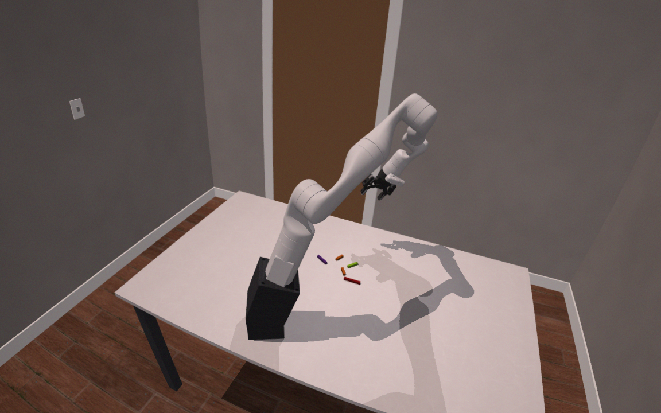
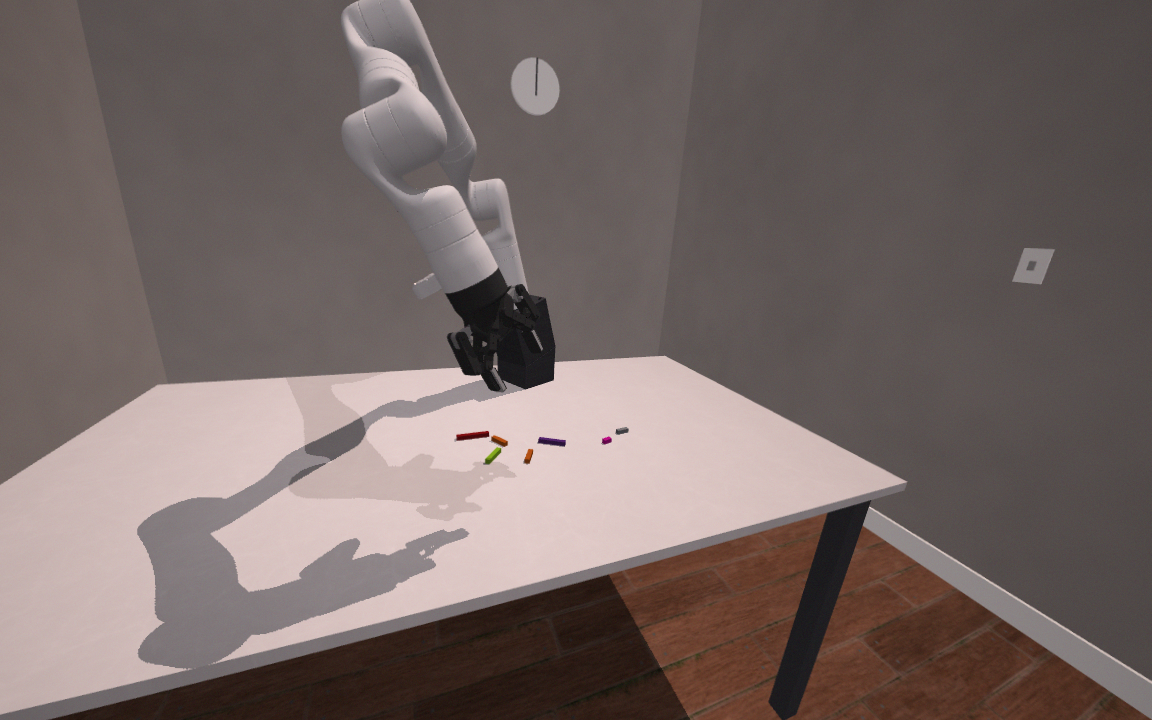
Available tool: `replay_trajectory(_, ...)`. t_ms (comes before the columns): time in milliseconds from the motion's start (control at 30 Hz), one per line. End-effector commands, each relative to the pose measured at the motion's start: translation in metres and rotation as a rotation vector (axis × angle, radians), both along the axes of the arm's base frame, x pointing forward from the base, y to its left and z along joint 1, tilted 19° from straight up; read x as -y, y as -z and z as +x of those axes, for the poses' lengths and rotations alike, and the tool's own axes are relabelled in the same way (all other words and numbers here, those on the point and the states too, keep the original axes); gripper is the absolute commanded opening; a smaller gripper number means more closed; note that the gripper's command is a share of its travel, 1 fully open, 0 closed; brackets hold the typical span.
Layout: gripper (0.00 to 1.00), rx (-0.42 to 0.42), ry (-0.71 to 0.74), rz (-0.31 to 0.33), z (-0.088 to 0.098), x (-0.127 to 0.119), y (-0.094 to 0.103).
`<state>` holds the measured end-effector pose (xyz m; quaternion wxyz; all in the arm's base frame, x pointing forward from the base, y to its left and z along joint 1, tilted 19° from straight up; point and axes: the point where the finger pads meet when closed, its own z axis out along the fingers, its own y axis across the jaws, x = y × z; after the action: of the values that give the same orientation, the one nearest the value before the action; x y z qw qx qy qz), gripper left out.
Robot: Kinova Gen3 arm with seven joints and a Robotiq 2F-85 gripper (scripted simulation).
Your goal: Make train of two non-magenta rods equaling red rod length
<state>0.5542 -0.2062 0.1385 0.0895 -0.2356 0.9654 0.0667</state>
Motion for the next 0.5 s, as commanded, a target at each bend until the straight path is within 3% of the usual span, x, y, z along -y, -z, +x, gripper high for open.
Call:
replay_trajectory(0,1.00,0.000,-0.002,-0.004,0.000,0.000,0.000)
replay_trajectory(167,1.00,-0.009,-0.011,-0.029,-0.003,0.002,0.013)
replay_trajectory(467,1.00,-0.038,-0.054,-0.118,-0.015,0.008,0.053)
